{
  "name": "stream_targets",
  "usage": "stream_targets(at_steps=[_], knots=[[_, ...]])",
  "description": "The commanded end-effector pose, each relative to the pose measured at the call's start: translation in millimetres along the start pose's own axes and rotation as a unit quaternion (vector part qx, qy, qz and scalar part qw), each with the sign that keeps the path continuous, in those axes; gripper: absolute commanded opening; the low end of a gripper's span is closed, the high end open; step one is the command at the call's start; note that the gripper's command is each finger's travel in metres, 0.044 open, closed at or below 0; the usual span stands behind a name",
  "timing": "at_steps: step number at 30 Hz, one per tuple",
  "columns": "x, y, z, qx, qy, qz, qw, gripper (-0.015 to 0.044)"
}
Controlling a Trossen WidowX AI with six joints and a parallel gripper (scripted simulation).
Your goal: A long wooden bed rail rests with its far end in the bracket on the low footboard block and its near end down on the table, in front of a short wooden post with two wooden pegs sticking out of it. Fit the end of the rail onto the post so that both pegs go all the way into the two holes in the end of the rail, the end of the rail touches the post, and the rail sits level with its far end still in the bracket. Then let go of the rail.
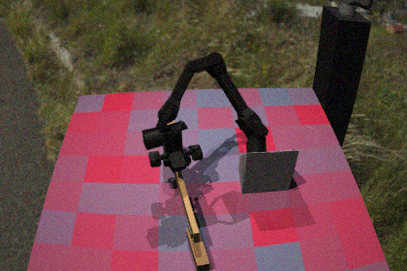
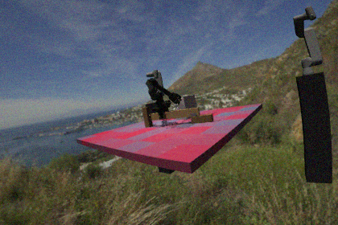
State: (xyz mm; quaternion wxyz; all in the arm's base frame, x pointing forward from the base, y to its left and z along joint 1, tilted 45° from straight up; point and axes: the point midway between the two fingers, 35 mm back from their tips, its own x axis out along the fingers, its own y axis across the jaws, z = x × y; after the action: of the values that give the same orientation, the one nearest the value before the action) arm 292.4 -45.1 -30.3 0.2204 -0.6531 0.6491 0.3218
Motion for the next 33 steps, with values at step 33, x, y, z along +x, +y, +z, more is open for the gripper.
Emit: stream_targets(at_steps=[33], knots=[[-1.4, -0.7, -12.5, -0.001, 0.001, -0.002, 1.0, 0.0]])
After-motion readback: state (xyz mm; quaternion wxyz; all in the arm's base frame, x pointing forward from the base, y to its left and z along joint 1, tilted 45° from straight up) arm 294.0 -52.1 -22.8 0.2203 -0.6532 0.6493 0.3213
